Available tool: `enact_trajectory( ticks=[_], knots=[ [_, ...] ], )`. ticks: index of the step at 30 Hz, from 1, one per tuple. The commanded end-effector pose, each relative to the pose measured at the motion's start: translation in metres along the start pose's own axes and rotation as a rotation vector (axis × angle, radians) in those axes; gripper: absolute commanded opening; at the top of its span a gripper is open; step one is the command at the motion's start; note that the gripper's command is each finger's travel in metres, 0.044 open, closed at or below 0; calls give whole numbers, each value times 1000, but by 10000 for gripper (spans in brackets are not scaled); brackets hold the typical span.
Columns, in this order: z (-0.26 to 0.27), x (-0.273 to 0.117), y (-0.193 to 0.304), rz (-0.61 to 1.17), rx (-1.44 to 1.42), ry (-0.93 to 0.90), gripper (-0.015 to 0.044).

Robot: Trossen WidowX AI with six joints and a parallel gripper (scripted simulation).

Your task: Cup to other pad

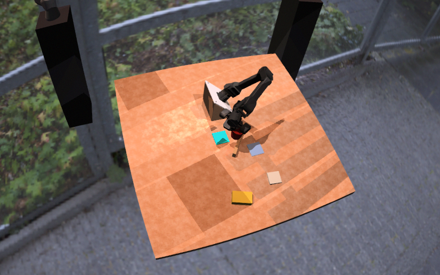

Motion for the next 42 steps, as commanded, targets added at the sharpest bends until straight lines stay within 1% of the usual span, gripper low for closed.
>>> enact_trajectory(
  ticks=[1,33,42],
  knots=[
    [-10,0,-3,-1,2,2,0],
    [-84,-1,-25,-2,3,4,0],
    [-84,8,-26,-2,3,4,0]
  ],
)
Point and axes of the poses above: the point midway between the two fingers, 35 mm back from their tips, its own x axis out along the fingers, its own z axis across the jaws, y = z × x, the point moved 10 cm from there along -x, back along the fingers, and after that the axes turned 5 degrees about -x, right-handed, at the moved point
